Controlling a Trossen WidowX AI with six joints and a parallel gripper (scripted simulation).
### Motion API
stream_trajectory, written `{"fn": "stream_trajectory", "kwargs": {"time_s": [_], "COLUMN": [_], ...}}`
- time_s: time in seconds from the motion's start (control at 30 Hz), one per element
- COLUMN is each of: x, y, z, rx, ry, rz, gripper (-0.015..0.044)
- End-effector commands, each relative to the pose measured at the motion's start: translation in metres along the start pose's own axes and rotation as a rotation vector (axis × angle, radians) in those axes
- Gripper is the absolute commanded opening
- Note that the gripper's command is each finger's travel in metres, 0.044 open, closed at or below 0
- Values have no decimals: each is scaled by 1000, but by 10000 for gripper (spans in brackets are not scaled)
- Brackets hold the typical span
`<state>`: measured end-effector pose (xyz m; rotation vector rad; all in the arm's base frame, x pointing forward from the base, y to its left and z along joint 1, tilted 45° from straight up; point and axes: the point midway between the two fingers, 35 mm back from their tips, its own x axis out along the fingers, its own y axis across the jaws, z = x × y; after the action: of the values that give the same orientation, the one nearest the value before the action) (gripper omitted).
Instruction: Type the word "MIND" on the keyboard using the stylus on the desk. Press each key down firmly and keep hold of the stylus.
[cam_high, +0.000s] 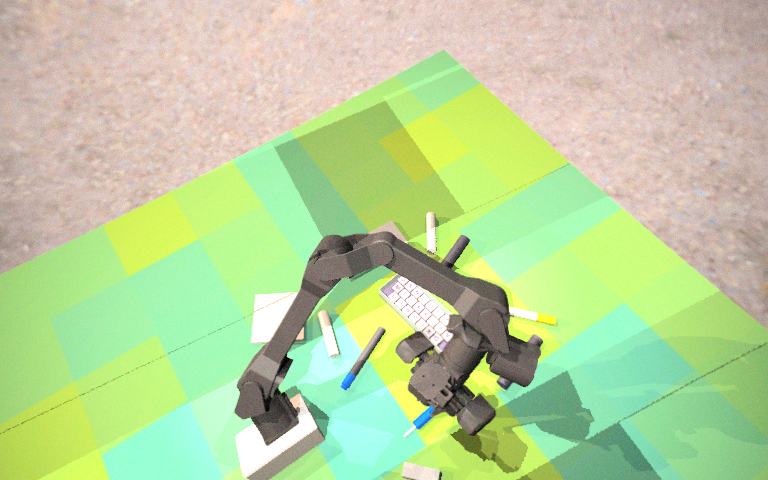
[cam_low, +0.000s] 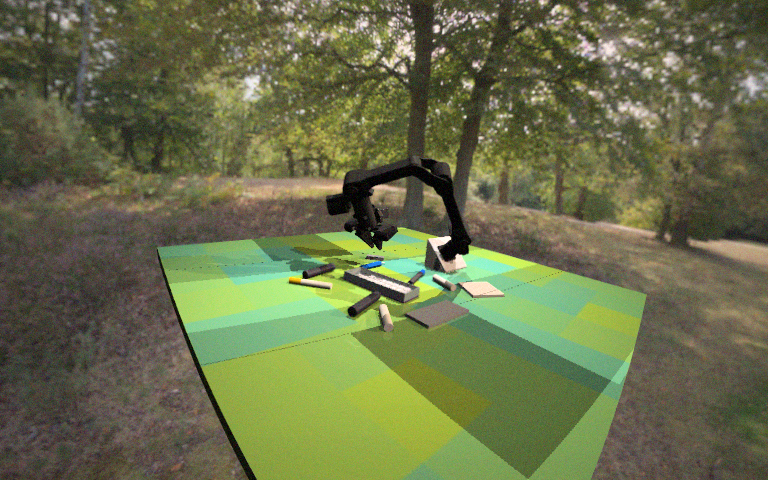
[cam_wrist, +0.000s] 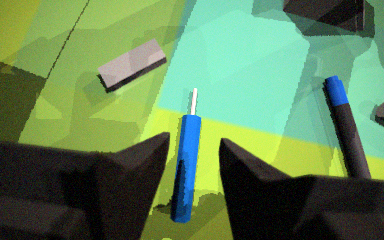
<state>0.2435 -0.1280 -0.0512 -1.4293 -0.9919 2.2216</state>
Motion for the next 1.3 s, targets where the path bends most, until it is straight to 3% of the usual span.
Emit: {"fn": "stream_trajectory", "kwargs": {"time_s": [0.0, 1.27], "x": [-1, 23], "y": [2, 3], "z": [-1, -15], "rx": [18, 17], "ry": [-6, -5], "rz": [6, 5], "gripper": [150, 150]}}
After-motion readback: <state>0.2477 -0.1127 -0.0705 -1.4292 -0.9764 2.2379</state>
